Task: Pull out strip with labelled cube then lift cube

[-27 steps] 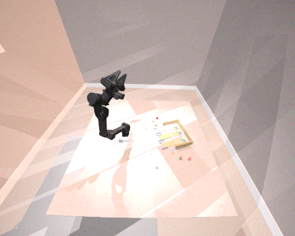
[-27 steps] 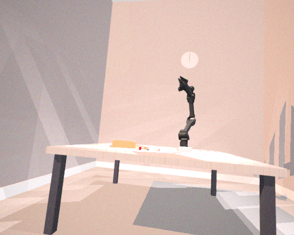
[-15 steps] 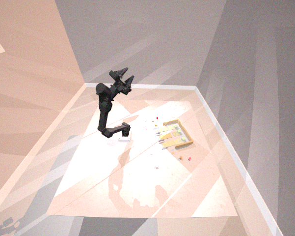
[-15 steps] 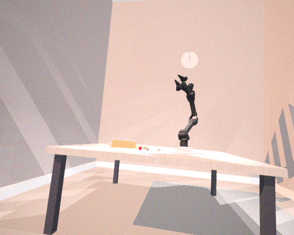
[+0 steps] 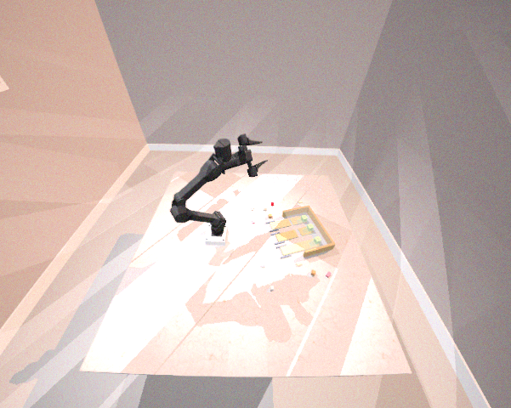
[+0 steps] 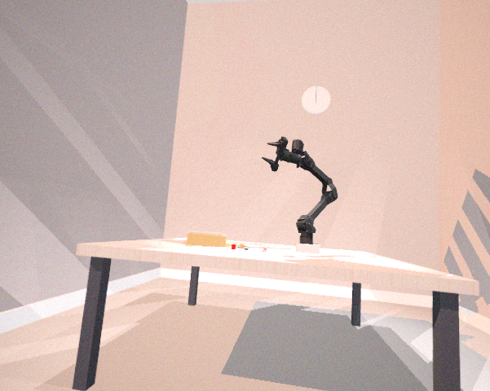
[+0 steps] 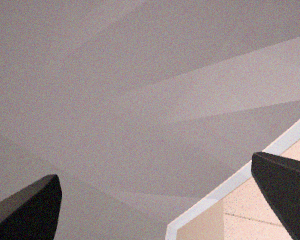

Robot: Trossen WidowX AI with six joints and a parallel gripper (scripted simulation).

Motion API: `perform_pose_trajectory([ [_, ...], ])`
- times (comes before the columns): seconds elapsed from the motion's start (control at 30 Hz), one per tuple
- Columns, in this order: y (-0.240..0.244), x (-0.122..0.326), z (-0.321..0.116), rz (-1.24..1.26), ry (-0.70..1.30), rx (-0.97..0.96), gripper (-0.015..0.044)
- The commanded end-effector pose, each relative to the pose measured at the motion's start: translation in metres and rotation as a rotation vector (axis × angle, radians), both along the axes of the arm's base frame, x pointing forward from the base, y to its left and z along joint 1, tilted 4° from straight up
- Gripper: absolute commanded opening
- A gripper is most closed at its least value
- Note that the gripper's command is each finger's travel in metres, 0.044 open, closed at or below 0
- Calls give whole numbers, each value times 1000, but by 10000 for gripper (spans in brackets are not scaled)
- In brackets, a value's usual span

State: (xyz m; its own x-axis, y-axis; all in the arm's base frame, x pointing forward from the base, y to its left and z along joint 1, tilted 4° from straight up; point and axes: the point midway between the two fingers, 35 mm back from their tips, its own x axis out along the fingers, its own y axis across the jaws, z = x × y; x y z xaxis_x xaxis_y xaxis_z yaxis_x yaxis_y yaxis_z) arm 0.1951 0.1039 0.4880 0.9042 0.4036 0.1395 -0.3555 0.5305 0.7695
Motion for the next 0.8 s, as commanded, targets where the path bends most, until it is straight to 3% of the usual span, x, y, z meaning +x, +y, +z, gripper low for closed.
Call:
perform_pose_trajectory([
  [0.0, -1, 43, -61, -103, 60, -270, 400],
  [0.23, -31, 91, -167, -196, 205, -670, 400],
  [0.47, -78, 103, -272, -189, 389, -1000, 400],
  [0.77, -86, 102, -288, -178, 421, -1047, 400],
])
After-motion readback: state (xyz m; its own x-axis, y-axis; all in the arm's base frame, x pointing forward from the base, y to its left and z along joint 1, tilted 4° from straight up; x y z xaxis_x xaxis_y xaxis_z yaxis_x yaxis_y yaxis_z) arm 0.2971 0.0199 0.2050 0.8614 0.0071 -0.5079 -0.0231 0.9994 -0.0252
